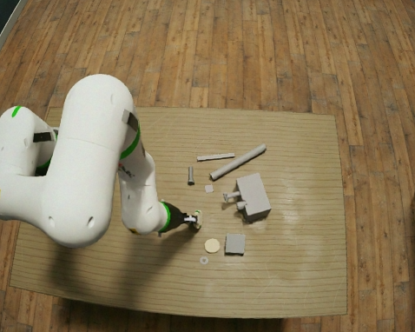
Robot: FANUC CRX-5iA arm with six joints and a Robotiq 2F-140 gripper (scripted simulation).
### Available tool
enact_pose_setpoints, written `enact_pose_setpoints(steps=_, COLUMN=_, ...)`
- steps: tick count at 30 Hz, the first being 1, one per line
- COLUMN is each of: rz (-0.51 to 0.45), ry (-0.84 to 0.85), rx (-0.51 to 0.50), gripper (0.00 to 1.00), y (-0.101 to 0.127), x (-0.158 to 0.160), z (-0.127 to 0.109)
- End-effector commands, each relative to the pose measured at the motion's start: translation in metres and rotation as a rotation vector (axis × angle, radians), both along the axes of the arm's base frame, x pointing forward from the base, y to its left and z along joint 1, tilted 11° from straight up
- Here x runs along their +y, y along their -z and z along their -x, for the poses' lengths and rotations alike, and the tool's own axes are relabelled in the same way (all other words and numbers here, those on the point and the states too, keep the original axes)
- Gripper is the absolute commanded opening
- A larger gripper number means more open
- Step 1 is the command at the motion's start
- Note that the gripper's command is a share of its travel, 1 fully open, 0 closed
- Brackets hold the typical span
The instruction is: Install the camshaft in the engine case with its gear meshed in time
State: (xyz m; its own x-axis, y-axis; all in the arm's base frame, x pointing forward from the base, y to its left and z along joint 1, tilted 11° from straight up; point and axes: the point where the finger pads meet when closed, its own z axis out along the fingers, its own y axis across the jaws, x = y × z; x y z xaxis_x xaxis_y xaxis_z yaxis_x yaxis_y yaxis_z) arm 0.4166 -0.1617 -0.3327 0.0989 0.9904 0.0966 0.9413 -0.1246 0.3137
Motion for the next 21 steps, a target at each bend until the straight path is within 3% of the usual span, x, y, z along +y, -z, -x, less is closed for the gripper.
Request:
enact_pose_setpoints(steps=1, rz=0.0, ry=0.0, rx=-0.001, gripper=0.14, y=-0.008, x=0.001, z=-0.001)
enact_pose_setpoints(steps=21, rz=0.0, ry=0.0, rx=-0.001, gripper=0.14, y=-0.052, x=0.01, z=-0.001)
